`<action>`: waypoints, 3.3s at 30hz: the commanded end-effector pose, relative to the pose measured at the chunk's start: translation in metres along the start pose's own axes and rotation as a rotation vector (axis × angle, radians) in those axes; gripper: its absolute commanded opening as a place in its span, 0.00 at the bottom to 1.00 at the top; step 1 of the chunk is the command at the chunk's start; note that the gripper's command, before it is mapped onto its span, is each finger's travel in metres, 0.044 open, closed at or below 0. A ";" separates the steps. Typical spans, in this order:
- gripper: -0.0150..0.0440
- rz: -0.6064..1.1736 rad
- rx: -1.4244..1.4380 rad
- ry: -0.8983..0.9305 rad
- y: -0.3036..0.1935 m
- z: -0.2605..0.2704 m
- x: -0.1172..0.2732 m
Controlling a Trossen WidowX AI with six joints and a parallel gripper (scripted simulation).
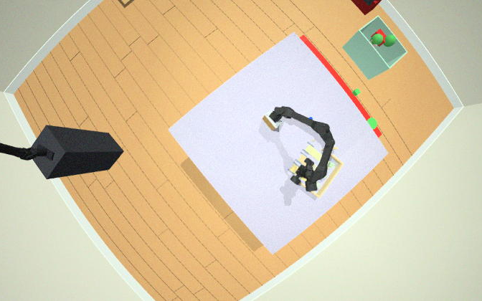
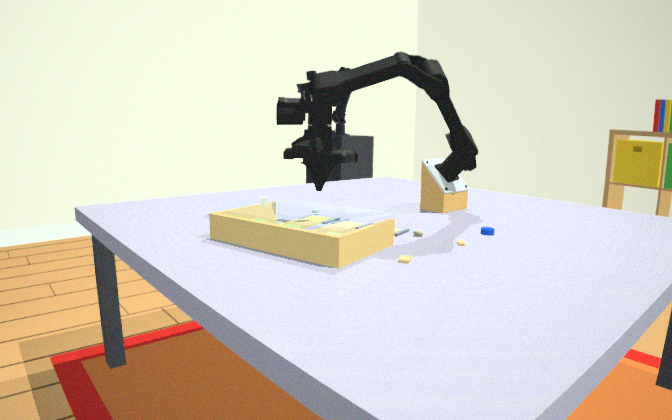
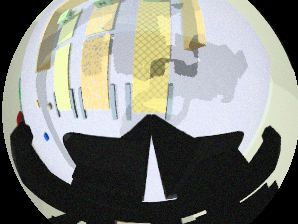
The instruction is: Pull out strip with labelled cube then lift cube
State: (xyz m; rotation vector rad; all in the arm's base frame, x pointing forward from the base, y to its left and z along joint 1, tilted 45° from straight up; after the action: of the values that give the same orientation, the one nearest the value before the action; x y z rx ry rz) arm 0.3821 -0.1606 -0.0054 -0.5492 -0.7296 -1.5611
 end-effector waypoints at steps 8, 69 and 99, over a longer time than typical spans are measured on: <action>0.25 0.012 0.013 -0.004 0.003 -0.001 -0.011; 0.25 0.011 0.013 0.000 0.004 -0.002 -0.070; 0.25 0.011 0.013 0.000 0.004 -0.003 -0.073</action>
State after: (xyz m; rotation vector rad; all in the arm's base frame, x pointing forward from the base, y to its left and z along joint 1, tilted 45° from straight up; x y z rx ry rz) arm 0.3944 -0.1154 -0.0574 -0.5484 -0.7386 -1.5444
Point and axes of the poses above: the point midway between the two fingers, 35 mm back from their tips, its own x axis back along the fingers, its own z axis across the jaws, y = z × x, the point moved 6 cm from there along x, back along the fingers, and after that the axes turned 4 degrees about -x, right-handed, at the moved point
